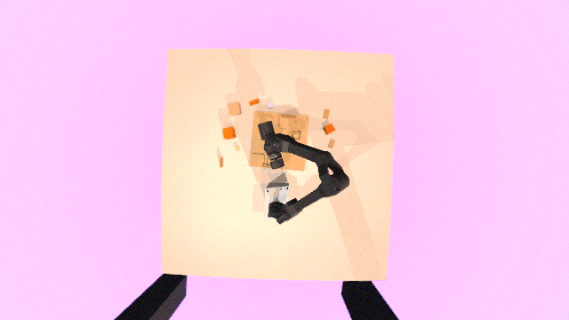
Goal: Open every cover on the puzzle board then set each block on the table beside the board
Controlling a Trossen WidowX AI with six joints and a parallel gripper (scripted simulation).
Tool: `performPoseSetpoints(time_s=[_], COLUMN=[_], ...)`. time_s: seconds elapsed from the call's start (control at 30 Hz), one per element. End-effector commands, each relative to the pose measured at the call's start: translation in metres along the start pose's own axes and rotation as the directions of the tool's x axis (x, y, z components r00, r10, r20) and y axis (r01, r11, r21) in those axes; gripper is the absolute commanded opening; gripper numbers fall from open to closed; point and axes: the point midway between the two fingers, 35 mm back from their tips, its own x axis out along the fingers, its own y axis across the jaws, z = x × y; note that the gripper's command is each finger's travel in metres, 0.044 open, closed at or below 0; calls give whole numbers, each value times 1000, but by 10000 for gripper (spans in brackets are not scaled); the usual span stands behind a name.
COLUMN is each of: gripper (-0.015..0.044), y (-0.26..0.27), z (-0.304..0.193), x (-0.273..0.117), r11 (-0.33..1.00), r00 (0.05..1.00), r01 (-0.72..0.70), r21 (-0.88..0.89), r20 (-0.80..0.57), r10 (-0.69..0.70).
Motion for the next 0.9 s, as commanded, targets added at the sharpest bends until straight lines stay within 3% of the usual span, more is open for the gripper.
performPoseSetpoints(time_s=[0.0, 0.3, 0.63, 0.87], gripper=[144, 144, 144, 144], y=[3, 2, 2, 1], z=[0, 0, 0, 1], x=[-6, -20, -35, -38], r11=[992, 909, 719, 659], r00=[1000, 1000, 1000, 1000], r01=[-6, -8, -8, -8], r21=[-126, -417, -695, -753], r20=[-6, -7, -7, -6], r10=[5, 5, 5, 5])
